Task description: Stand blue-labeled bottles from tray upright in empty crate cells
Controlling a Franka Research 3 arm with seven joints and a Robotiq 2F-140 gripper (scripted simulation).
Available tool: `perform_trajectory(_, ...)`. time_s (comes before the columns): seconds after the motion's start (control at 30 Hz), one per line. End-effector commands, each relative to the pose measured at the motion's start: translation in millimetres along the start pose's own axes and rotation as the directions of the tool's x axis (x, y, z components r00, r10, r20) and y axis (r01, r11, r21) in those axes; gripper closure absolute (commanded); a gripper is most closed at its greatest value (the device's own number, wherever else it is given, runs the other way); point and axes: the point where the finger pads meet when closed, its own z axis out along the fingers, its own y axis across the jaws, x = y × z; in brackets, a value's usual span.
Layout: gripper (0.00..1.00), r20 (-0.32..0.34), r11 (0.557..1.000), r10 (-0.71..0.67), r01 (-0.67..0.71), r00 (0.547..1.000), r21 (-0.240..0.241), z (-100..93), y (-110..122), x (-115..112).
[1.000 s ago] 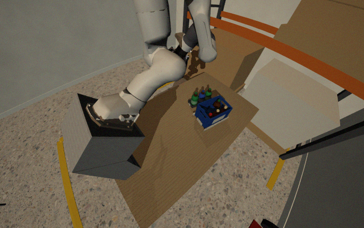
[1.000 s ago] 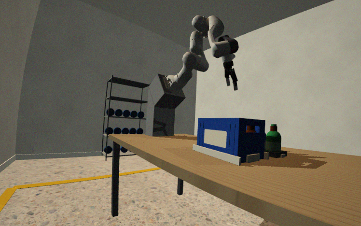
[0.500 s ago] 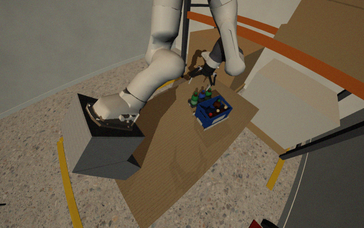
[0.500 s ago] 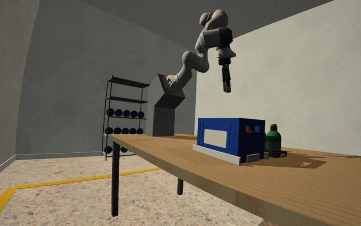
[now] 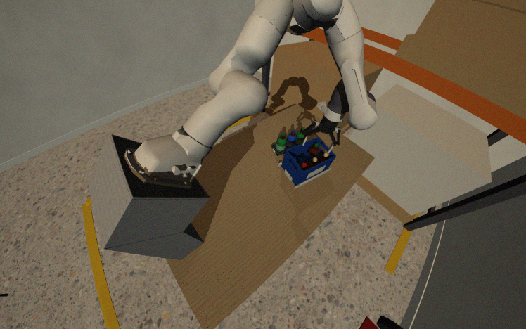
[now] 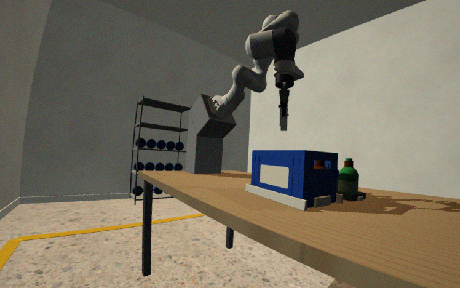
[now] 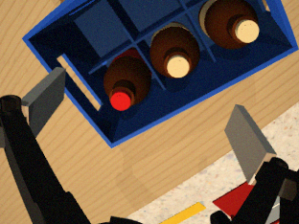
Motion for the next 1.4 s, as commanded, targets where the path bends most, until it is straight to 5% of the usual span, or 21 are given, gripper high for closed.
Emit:
perform_trajectory(0.0,0.0,-0.004,1.0,-0.012,0.012,1.0,-0.026,11.2,22.9,3.5)
perform_trajectory(0.53,0.0,-0.001,0.999,-0.007,0.007,1.0,-0.033,13.8,29.1,2.8)
perform_trajectory(0.57,1.0,-0.001,0.999,-0.007,0.007,1.0,-0.033,13.8,29.1,2.8)
perform_trajectory(1.37,1.0,-0.001,0.999,-0.007,0.007,1.0,-0.033,13.8,29.1,2.8)
